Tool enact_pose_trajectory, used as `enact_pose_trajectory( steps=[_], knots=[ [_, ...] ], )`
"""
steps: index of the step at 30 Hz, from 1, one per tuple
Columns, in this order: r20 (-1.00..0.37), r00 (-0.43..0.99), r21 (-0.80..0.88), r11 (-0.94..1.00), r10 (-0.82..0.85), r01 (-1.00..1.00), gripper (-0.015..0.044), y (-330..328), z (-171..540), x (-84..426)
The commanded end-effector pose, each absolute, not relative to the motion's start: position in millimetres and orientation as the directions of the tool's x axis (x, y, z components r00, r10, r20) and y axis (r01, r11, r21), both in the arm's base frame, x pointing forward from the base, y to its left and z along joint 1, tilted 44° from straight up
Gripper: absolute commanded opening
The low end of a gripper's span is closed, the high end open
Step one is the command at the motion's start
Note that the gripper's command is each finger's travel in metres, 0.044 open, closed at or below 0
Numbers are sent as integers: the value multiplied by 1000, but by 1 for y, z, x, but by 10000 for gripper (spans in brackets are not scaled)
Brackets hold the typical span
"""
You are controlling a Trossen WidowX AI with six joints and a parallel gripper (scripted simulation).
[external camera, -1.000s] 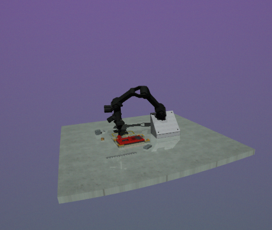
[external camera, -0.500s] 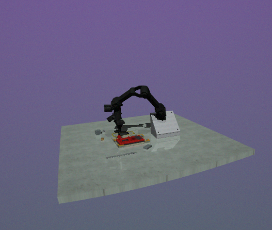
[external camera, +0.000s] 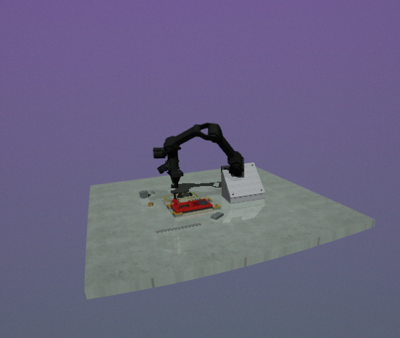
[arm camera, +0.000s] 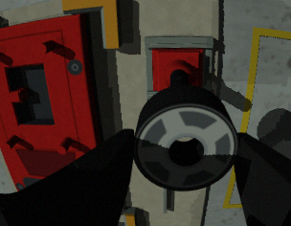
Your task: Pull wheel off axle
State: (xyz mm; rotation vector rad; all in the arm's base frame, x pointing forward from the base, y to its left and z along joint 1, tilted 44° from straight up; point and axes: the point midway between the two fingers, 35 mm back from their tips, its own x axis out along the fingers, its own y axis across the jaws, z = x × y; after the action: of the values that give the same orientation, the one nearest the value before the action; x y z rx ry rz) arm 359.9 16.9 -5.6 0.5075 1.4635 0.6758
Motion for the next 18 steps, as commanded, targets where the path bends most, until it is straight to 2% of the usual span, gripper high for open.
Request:
enact_pose_trajectory(
  steps=[1,18],
  knots=[
    [-726,-20,685,721,687,-106,0,15,-9,359],
    [-735,-16,675,729,678,-113,0,-49,-59,330]
  ],
)
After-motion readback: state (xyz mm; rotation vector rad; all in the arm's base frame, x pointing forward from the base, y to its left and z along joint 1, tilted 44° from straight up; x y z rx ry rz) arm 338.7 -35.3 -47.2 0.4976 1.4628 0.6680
